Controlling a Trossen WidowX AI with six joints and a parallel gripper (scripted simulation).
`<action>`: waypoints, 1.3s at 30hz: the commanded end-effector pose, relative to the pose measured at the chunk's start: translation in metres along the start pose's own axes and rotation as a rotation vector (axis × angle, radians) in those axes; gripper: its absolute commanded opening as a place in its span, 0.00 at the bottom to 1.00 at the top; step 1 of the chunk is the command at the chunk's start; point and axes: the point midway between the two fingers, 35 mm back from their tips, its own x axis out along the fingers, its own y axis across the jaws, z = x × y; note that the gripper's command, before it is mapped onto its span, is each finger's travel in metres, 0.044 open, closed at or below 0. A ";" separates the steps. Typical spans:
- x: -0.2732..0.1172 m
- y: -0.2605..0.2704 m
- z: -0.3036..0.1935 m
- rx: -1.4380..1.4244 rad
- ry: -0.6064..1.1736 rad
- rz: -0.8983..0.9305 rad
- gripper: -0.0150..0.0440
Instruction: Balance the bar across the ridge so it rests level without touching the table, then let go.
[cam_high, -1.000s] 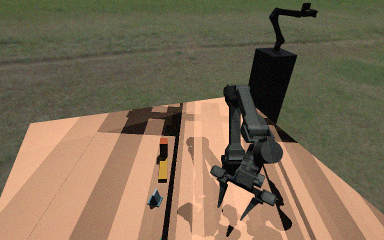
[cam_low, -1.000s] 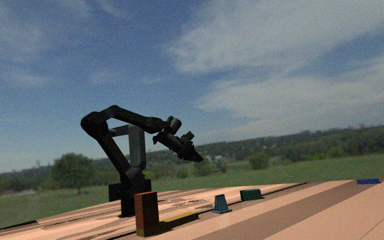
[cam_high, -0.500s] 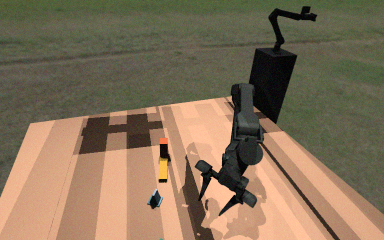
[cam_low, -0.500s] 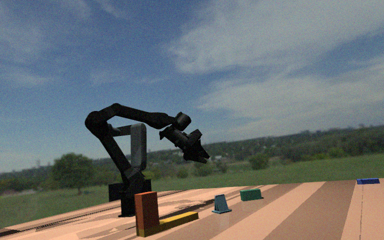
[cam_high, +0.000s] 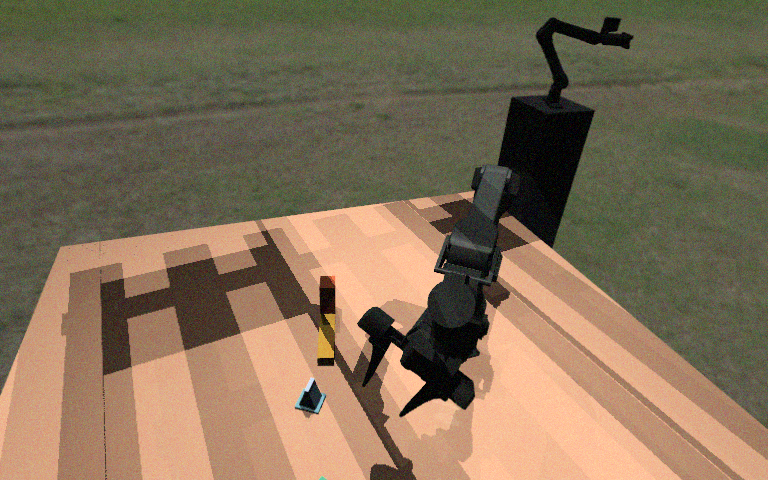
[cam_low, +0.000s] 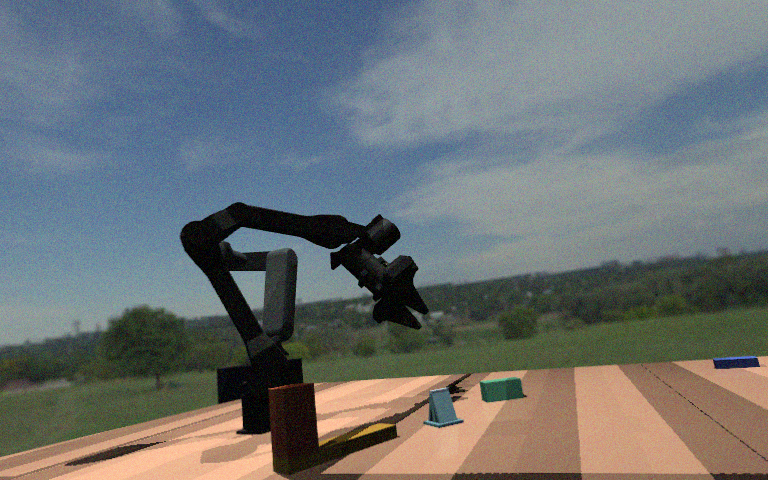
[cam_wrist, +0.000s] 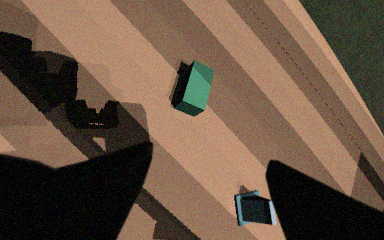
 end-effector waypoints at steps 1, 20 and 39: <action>0.004 -0.015 -0.003 -0.045 0.046 -0.010 0.79; 0.017 -0.078 -0.029 -0.202 0.252 0.002 0.79; 0.017 -0.136 -0.067 -0.314 0.417 0.097 0.79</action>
